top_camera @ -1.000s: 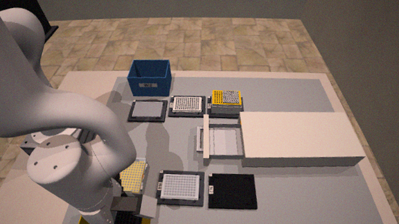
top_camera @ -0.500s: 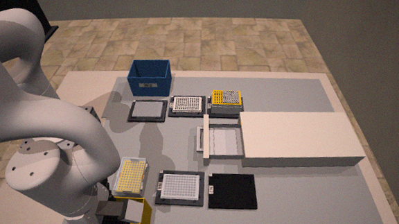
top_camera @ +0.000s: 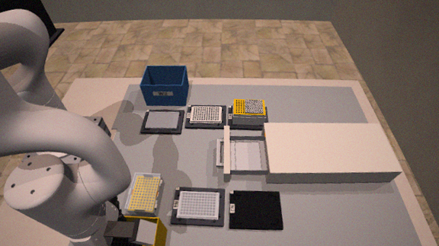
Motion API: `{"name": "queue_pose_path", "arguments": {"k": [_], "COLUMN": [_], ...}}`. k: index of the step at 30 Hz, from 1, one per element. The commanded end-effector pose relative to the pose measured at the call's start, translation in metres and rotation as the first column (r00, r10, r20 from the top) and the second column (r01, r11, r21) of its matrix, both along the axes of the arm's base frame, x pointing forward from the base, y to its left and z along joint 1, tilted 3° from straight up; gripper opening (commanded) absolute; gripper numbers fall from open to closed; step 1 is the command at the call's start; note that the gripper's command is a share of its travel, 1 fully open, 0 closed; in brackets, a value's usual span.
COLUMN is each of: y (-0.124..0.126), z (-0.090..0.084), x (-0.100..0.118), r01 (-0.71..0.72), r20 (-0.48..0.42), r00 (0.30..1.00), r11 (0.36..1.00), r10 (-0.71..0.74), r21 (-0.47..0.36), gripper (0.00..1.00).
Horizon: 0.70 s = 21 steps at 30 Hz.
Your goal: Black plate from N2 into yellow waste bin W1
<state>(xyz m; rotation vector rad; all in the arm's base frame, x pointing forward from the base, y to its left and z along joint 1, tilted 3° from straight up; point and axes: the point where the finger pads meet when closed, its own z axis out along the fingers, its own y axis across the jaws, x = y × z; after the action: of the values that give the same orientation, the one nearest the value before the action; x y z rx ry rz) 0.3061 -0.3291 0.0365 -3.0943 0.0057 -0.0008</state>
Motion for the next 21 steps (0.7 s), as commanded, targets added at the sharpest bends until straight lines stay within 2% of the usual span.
{"name": "queue_pose_path", "arguments": {"k": [1, 5, 6, 21], "y": [-0.0007, -0.0006, -0.0006, -0.0007], "z": [0.0006, 0.0006, 0.0006, 0.0006], "x": [0.0006, 0.0006, 0.0006, 0.0006], "r01": [0.000, 0.000, 0.000, 0.000], "r20": [0.001, 0.001, 0.001, 0.001], "r00": [1.000, 1.000, 1.000, 1.000], "r11": [1.000, 1.000, 1.000, 1.000], "r10": [0.000, 0.000, 0.000, 0.000], "r21": [-0.001, -0.001, -0.001, -0.001], "gripper": [0.00, 0.00, 1.00, 1.00]}}
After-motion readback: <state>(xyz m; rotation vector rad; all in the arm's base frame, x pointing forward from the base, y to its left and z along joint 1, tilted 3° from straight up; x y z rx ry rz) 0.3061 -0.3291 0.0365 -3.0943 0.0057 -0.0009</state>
